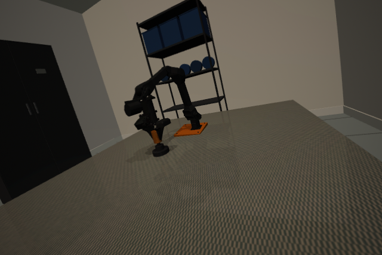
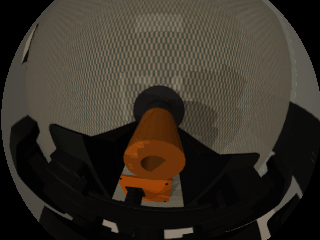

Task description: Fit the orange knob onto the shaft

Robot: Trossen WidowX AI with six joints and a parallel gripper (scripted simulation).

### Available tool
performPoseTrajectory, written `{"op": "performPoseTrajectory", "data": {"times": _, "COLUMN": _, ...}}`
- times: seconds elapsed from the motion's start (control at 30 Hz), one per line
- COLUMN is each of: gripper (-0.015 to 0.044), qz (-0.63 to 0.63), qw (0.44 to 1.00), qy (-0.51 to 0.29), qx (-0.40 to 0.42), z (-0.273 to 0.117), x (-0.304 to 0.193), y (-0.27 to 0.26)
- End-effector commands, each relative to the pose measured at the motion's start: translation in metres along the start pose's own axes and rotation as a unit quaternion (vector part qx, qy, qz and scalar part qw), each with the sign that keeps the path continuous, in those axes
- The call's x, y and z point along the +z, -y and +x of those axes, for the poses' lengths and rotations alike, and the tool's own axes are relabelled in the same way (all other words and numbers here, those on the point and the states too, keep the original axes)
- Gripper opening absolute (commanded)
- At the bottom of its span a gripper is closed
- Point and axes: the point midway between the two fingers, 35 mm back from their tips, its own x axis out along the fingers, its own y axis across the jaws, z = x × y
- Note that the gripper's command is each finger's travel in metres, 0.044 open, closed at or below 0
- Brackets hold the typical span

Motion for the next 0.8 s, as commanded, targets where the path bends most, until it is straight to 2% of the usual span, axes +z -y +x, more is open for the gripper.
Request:
{"op": "performPoseTrajectory", "data": {"times": 0.0, "gripper": 0.0000, "qz": 0.002, "qw": 1.000, "qy": 0.002, "qx": 0.000, "z": -0.0035, "x": 0.0024, "y": -0.0001}}
{"op": "performPoseTrajectory", "data": {"times": 0.3, "gripper": 0.0000, "qz": 0.106, "qw": 0.994, "qy": 0.002, "qx": 0.000, "z": -0.0049, "x": 0.0033, "y": -0.0002}}
{"op": "performPoseTrajectory", "data": {"times": 0.77, "gripper": 0.0000, "qz": 0.106, "qw": 0.994, "qy": 0.001, "qx": 0.000, "z": -0.0002, "x": 0.0000, "y": -0.0003}}
